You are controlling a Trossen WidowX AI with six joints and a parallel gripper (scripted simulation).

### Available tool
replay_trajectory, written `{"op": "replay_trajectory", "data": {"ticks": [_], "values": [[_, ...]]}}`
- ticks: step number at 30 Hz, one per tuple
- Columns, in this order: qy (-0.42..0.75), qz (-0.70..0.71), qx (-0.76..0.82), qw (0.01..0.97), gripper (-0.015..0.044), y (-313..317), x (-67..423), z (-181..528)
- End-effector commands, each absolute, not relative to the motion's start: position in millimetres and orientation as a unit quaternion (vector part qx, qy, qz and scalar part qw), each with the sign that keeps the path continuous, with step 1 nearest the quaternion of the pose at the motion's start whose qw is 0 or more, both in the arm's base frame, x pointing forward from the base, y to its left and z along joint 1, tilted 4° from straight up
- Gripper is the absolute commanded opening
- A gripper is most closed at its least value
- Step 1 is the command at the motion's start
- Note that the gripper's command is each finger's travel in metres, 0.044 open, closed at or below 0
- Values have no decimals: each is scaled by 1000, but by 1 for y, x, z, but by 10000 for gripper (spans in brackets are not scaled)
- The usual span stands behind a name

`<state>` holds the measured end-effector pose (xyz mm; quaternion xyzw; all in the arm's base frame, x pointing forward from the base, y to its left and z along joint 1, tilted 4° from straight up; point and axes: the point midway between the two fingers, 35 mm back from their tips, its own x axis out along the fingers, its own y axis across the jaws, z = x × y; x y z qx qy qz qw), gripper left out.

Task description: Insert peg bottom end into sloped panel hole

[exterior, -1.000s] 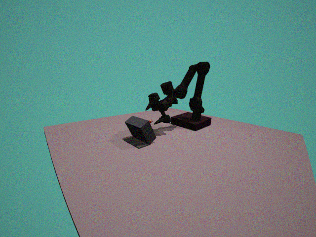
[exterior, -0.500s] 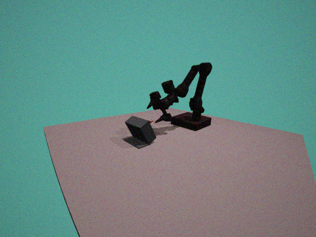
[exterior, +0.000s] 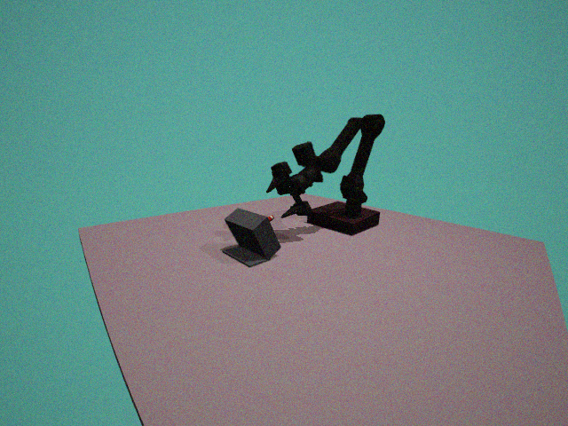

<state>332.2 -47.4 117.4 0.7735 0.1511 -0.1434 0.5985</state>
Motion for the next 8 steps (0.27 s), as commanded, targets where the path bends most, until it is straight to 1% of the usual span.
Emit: {"op": "replay_trajectory", "data": {"ticks": [1,8], "values": [[154,-143,772,599,440,-47,329,118],[154,-144,773,599,440,-48,324,120]]}}
